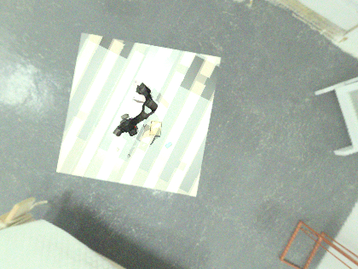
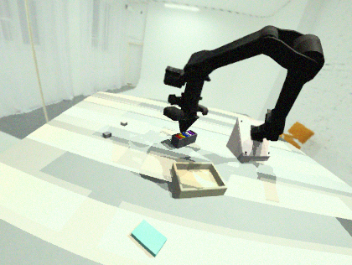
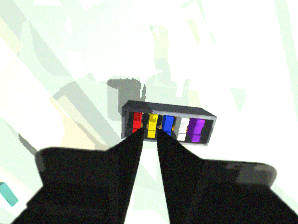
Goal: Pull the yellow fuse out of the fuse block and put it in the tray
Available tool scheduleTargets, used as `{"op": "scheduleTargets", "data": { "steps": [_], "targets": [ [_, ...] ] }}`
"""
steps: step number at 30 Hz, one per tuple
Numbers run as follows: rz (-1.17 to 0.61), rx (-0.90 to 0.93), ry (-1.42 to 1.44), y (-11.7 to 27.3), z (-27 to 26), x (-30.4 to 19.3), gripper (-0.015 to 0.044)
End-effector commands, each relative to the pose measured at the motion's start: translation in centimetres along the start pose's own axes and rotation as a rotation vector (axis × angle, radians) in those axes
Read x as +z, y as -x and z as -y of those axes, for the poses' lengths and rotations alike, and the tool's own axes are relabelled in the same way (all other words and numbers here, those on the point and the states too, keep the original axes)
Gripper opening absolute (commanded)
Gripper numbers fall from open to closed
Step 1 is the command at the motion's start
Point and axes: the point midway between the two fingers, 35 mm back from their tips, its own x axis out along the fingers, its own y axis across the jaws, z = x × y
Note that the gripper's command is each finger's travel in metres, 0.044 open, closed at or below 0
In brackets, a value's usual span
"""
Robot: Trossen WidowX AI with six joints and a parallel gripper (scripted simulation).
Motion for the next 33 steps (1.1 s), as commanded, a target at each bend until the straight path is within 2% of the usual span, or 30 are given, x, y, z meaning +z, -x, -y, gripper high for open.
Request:
{"op": "scheduleTargets", "data": {
  "steps": [1, 33],
  "targets": [
    [-0.011, 0.000, -0.011, -0.7, 0.2, -0.1, 0.0068],
    [-0.012, 0.001, -0.011, -2.1, 0.2, -0.1, 0.0068]
  ]
}}
